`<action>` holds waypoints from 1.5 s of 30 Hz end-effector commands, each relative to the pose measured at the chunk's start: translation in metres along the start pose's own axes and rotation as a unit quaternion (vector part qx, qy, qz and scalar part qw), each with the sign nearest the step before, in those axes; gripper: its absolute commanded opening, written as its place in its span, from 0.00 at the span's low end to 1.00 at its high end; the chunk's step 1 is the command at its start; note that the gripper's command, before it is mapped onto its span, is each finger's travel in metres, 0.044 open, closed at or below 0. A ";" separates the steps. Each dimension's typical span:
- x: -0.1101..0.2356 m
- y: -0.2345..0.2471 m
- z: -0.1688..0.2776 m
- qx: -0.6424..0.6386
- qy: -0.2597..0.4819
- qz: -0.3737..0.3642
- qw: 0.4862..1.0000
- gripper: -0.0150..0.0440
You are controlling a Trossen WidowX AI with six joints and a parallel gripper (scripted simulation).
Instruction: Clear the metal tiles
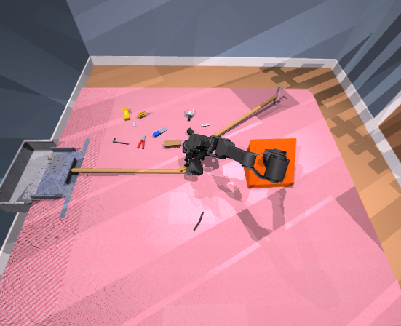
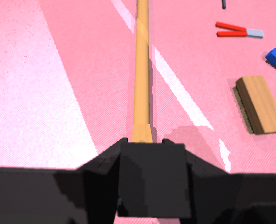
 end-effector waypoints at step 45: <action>-0.029 -0.004 -0.043 0.002 -0.006 0.002 1.000 0.25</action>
Point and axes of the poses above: the point midway between the two fingers, 35 mm back from their tips, its own x axis back along the fingers, its own y axis across the jaws, z = x × y, the point moved 6 cm from there along x, back along the fingers, and after that the axes turned 10 degrees about x, right-handed, at the moved point
